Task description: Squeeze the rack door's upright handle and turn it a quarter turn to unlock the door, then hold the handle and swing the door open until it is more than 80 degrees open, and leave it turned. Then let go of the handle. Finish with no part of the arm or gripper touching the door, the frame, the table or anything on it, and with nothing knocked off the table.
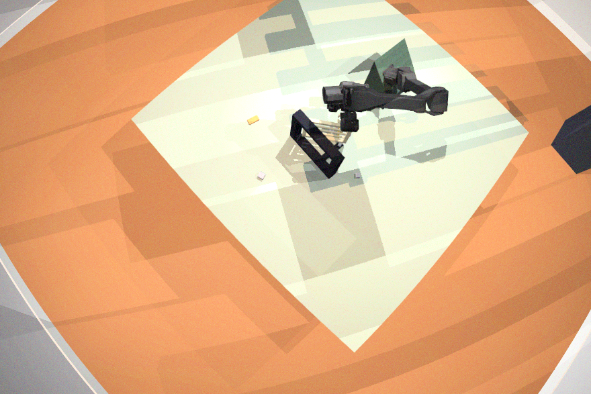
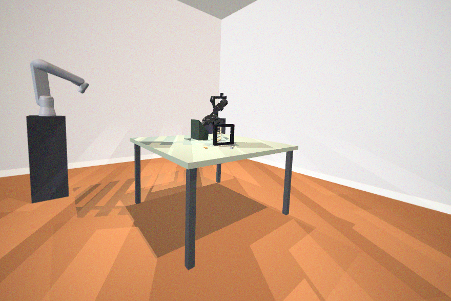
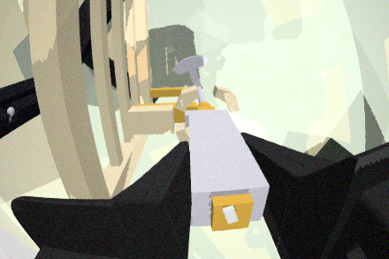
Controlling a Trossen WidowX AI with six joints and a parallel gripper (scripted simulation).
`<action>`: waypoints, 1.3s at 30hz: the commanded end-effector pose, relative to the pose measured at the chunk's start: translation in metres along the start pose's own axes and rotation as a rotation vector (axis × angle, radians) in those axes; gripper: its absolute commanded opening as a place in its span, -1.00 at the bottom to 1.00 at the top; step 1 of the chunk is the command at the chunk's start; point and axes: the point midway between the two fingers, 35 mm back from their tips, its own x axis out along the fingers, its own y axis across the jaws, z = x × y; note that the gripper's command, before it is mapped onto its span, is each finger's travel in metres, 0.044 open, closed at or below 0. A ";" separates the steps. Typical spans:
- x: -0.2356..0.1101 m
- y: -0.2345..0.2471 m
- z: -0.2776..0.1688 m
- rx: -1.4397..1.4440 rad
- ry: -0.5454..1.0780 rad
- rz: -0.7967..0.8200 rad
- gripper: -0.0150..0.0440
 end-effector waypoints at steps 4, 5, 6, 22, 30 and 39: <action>0.000 -0.011 0.004 -0.124 -0.005 0.004 -0.44; 0.000 -0.013 0.004 -0.138 -0.005 0.004 -0.44; 0.000 -0.015 0.005 -0.152 -0.005 0.004 -0.44; 0.000 -0.047 0.018 -0.384 -0.006 0.002 -0.44; 0.000 -0.062 0.028 -0.503 -0.007 0.001 -0.44; 0.000 -0.078 0.041 -0.644 -0.007 0.000 -0.44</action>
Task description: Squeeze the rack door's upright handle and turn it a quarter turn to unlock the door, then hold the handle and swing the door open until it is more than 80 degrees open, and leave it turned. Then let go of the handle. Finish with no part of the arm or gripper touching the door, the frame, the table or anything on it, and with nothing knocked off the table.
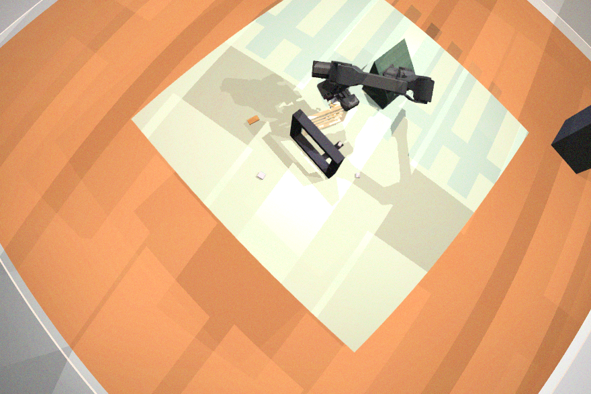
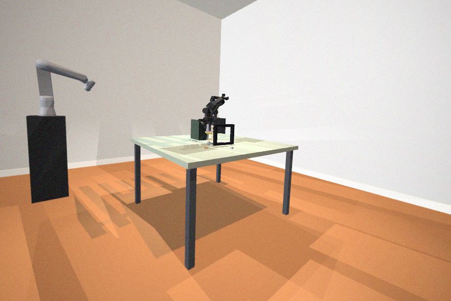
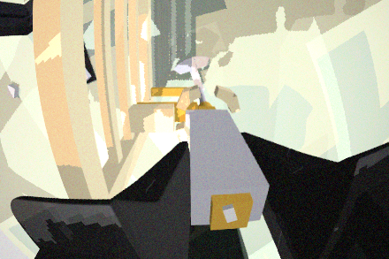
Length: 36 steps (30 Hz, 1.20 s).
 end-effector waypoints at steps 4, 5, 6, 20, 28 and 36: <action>0.000 -0.015 0.004 -0.126 -0.001 -0.002 -0.44; 0.000 -0.017 0.005 -0.142 -0.001 -0.002 -0.44; 0.000 -0.019 0.005 -0.158 -0.001 -0.002 -0.44; 0.000 -0.043 0.014 -0.325 -0.001 -0.004 -0.44; 0.000 -0.043 0.014 -0.325 -0.001 -0.004 -0.44; 0.000 -0.043 0.014 -0.325 -0.001 -0.004 0.09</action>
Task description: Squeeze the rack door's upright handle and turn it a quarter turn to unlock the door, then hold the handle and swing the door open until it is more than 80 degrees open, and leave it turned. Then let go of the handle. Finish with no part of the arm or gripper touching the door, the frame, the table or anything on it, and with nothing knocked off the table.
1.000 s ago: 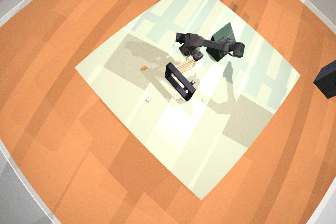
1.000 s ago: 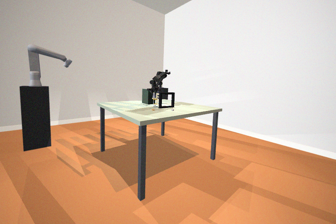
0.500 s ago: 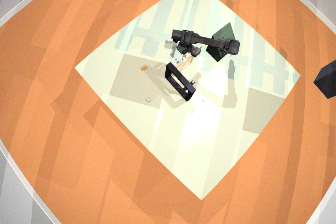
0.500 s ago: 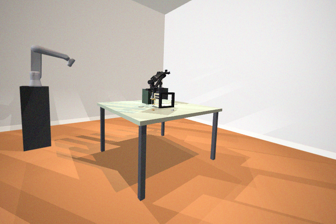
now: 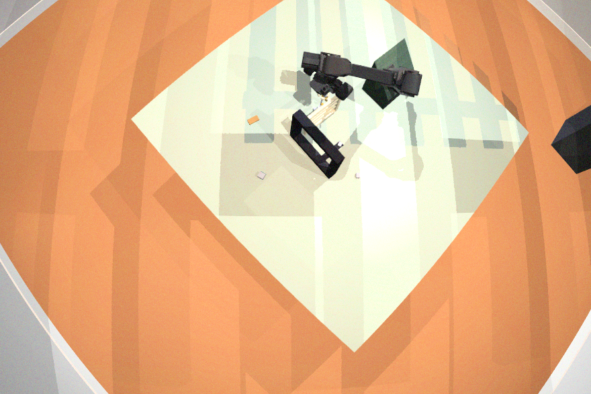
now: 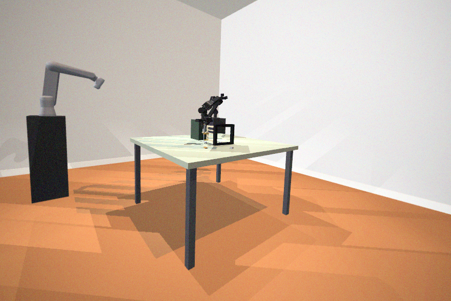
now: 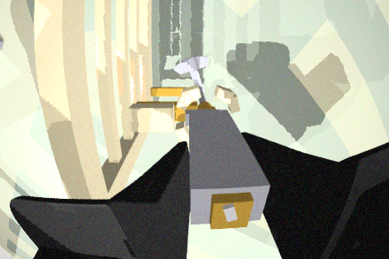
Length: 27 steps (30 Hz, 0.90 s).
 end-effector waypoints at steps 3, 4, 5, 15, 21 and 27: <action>0.000 0.000 0.000 -0.010 0.002 0.001 0.36; 0.000 0.000 0.000 -0.010 0.002 0.001 0.45; 0.000 0.000 0.000 -0.010 0.002 0.001 0.48; -0.013 -0.001 0.001 -0.010 0.002 0.000 0.48; -0.023 -0.001 0.001 -0.010 0.002 -0.001 0.48; -0.033 -0.002 0.002 -0.010 0.002 -0.001 0.48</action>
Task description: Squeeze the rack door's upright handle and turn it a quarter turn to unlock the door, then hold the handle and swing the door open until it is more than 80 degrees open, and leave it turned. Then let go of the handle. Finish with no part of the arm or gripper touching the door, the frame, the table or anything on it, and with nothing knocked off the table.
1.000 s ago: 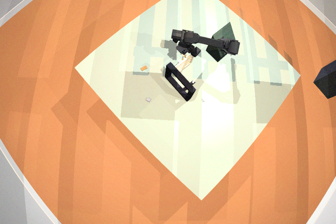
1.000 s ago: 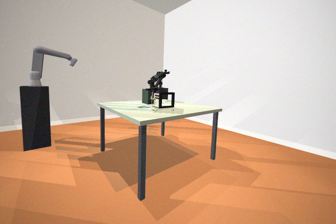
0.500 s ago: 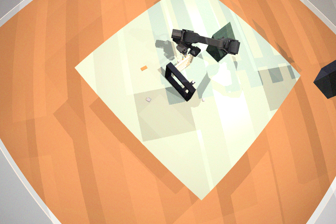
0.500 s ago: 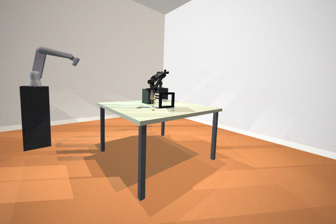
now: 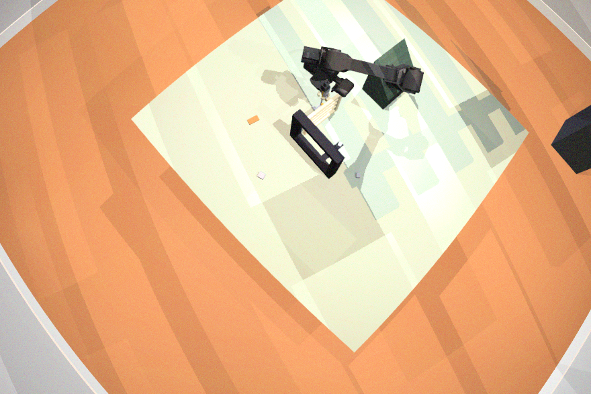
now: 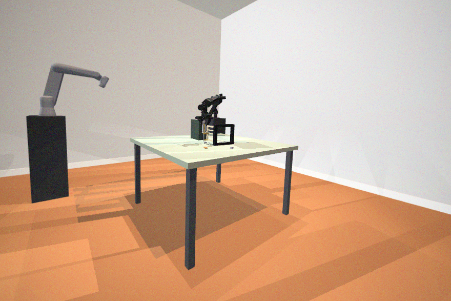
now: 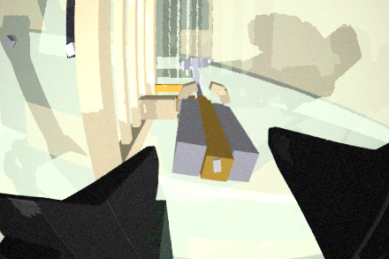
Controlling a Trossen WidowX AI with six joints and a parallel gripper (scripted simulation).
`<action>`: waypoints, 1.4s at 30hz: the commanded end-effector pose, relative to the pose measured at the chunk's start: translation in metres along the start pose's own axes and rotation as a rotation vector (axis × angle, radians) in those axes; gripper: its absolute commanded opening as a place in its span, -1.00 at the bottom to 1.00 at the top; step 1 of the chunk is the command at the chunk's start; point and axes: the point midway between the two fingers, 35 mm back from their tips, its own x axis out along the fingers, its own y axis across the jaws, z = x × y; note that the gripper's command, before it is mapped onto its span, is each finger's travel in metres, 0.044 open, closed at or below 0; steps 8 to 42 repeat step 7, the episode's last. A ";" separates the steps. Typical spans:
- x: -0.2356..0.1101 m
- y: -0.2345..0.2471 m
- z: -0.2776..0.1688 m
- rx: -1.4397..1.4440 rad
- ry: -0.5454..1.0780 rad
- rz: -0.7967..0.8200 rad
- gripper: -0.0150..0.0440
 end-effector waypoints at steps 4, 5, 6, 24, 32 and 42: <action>-0.011 0.000 0.000 -0.004 0.003 -0.002 0.48; -0.013 0.000 0.000 -0.004 0.003 -0.002 0.48; -0.015 0.000 0.000 -0.004 0.003 -0.002 0.48; -0.016 0.000 0.000 -0.004 0.003 -0.002 0.48; -0.016 0.000 0.000 -0.004 0.003 -0.002 0.48; -0.016 0.000 0.000 -0.004 0.003 -0.002 0.48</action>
